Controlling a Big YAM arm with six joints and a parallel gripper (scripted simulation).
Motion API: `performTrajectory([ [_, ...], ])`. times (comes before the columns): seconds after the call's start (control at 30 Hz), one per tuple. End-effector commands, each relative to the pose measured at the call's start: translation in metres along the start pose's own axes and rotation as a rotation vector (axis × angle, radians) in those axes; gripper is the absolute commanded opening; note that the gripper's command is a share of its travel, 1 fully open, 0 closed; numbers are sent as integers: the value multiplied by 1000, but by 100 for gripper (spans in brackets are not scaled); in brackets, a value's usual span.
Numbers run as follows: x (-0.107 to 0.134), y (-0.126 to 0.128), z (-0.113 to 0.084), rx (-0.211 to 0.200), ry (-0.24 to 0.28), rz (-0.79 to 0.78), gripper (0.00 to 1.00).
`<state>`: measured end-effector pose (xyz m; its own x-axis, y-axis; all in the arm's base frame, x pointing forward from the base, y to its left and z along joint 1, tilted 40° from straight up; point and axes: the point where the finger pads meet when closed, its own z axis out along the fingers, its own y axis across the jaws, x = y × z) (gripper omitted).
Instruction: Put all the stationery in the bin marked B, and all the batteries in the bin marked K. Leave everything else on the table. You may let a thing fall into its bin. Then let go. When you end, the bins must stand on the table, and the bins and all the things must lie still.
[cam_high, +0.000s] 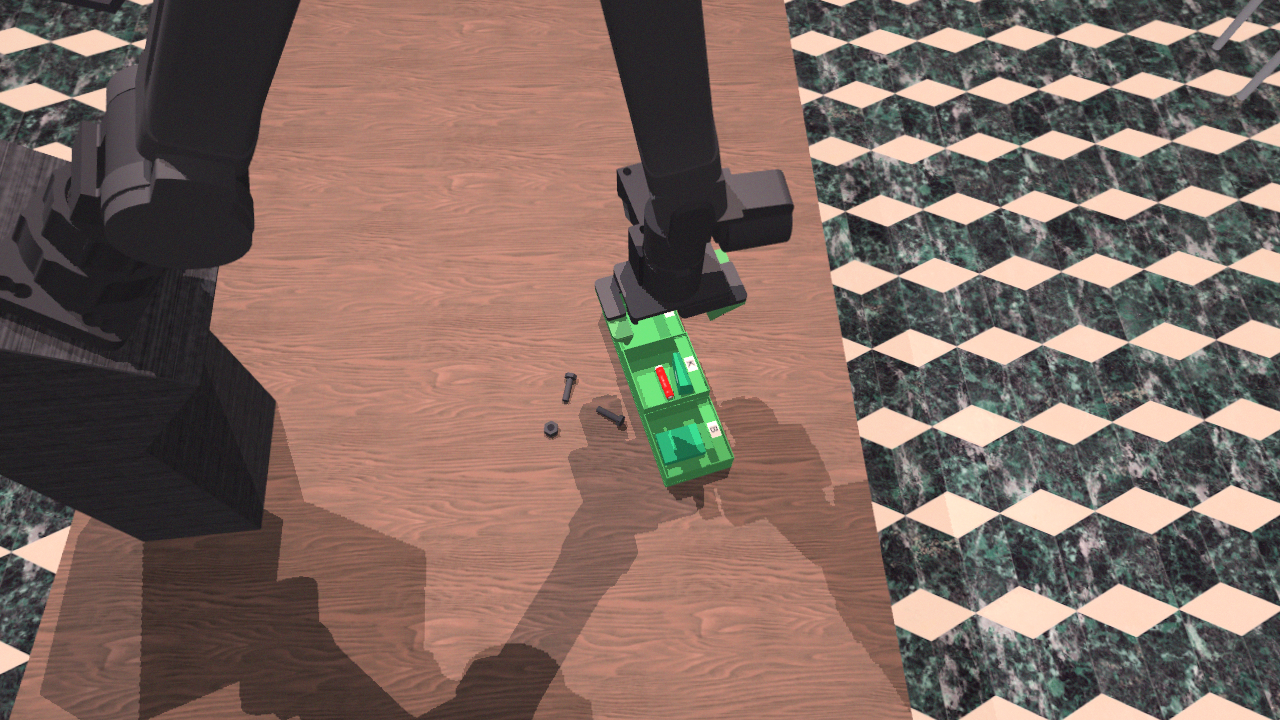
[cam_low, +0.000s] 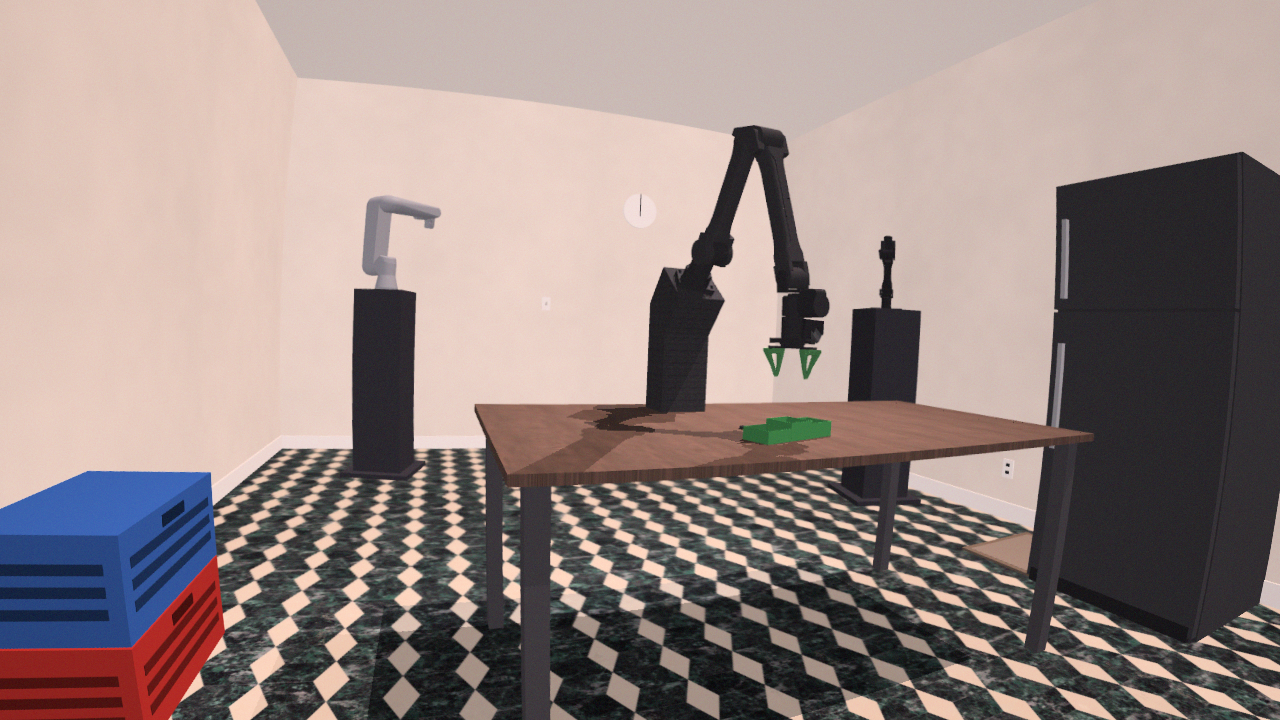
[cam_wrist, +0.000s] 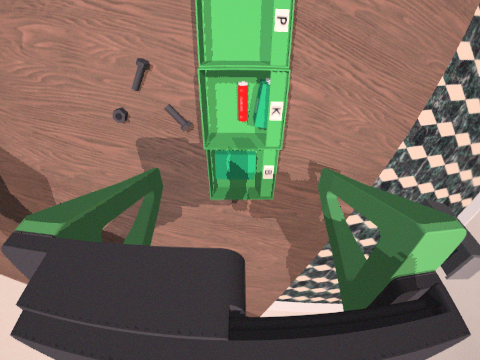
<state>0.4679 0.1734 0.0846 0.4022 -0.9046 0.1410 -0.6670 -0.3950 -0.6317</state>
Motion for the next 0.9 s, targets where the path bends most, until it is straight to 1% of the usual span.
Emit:
performTrajectory([
  [0.0,-7,-1,-17,1,-9,3,100],
  [0.37,-6,0,-60,2,-8,3,100],
  [0.43,-6,0,-60,2,-8,3,100],
  [0.47,-3,-6,-65,10,-5,8,100],
  [0.5,-5,-2,-68,5,-6,5,100],
  [0.57,-7,10,-56,-35,-11,1,100],
  [0.6,-7,11,-56,-35,-11,1,100],
  [0.63,-8,10,-55,-34,-11,1,100],
  [0.7,-7,1,-57,-13,-9,3,100],
  [0.73,-1,-6,-63,9,-3,2,100],
  [0.87,-1,-6,-63,9,-3,2,100],
])
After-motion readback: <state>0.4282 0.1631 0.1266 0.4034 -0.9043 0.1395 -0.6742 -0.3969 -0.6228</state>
